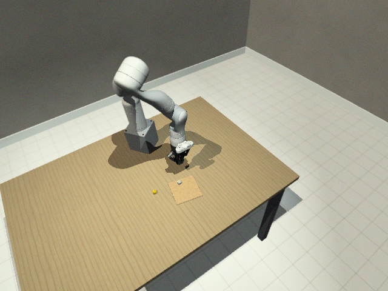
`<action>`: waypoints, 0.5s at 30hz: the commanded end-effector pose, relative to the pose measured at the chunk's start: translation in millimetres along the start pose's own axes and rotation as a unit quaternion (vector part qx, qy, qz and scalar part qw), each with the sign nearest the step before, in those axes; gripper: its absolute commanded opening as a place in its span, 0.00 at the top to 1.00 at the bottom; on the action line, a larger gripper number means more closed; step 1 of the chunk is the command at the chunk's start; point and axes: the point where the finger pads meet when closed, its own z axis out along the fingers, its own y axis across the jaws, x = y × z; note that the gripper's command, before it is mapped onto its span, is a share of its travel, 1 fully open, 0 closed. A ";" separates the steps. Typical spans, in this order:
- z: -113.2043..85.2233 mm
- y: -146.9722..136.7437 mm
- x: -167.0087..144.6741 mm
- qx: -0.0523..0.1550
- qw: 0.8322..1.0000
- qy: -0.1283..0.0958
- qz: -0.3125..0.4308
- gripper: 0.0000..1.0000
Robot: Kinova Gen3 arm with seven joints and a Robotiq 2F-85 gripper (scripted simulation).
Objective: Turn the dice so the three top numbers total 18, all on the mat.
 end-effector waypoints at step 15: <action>-10.9 1.1 3.9 0.000 1.000 0.005 0.001 0.89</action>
